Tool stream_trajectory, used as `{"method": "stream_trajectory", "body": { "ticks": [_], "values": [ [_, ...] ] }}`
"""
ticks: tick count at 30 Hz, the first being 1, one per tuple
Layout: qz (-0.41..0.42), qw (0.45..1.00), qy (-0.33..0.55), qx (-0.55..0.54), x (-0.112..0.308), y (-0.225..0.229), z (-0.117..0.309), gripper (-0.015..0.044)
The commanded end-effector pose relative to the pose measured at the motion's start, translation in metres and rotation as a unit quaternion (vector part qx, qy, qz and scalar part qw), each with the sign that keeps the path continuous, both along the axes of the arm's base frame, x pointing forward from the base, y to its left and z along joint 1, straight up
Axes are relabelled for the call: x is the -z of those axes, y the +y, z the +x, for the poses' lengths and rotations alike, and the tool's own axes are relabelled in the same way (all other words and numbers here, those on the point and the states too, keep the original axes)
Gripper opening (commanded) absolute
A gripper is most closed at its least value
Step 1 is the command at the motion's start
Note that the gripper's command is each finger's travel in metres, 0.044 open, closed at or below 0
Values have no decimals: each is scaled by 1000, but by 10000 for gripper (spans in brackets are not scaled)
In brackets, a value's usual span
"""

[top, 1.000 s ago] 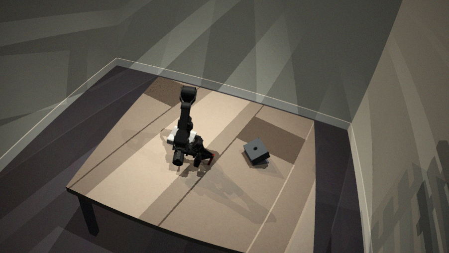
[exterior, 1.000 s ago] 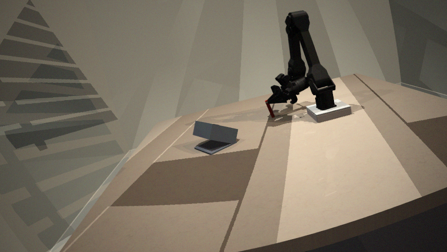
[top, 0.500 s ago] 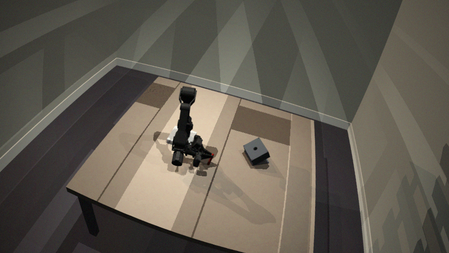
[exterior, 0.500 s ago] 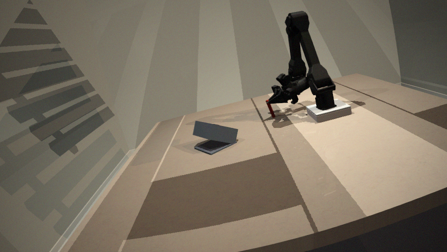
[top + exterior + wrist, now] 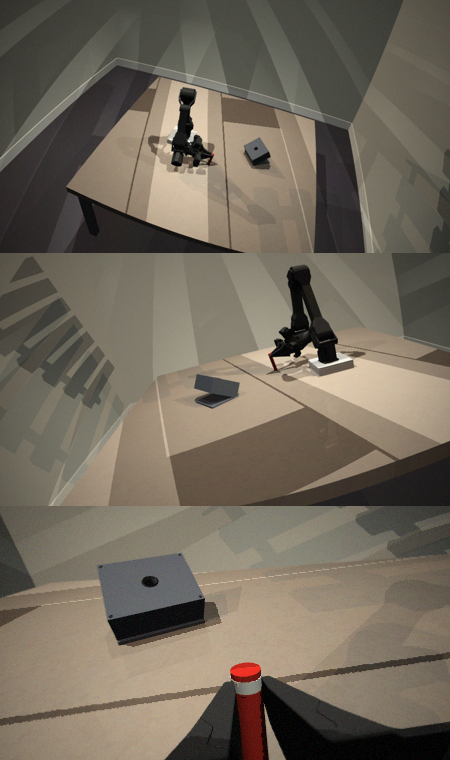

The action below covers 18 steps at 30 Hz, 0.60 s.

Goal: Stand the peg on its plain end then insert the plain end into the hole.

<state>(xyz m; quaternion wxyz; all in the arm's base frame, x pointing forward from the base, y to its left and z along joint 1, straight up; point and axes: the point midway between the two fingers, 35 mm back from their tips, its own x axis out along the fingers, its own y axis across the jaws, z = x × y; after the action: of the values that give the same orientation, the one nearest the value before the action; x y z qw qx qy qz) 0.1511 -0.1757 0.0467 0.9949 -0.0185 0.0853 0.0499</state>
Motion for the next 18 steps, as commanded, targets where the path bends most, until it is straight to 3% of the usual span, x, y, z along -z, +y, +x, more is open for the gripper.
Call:
{"method": "stream_trajectory", "body": {
  "ticks": [1,18],
  "values": [
    [0,1000,0,0,2,0,-1,50],
    [-2,1000,-7,2,2,0,-4,50]
  ]
}}
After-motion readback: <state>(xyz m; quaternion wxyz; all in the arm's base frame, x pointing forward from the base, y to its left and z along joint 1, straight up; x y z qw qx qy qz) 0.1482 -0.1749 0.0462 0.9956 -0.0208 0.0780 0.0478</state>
